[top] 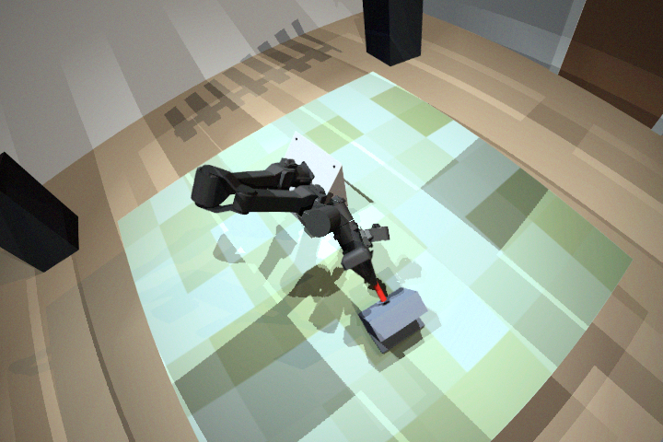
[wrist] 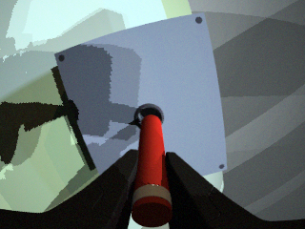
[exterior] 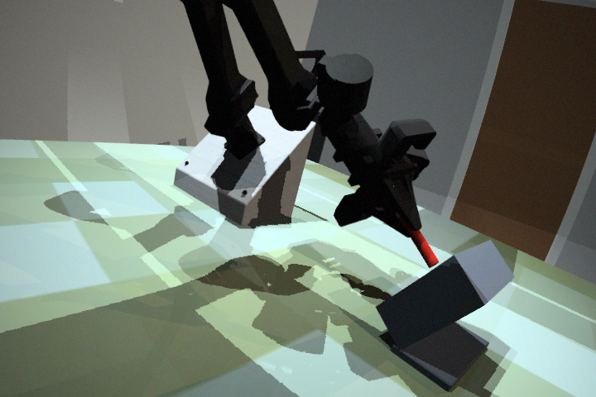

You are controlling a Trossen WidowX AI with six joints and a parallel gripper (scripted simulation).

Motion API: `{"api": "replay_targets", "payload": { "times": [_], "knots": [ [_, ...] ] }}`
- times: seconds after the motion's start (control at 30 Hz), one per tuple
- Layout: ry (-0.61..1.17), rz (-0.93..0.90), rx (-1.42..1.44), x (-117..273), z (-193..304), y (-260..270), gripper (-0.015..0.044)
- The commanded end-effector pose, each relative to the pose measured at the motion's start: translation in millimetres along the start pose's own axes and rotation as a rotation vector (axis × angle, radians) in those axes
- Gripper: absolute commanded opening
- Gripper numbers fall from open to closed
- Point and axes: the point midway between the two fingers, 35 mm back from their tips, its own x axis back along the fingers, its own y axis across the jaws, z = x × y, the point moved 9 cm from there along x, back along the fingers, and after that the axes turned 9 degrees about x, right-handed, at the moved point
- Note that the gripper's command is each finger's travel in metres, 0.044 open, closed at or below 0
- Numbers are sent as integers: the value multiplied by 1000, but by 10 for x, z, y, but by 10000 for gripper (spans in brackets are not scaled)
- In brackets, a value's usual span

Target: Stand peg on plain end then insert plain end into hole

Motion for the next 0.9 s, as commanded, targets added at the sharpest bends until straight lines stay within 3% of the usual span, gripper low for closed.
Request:
{"api": "replay_targets", "payload": {
  "times": [0.0, 0.87],
  "knots": [
    [2, -1, -1, 5, 5, -1, 0],
    [2, -1, -1, -7, -27, 46, 0]
  ]
}}
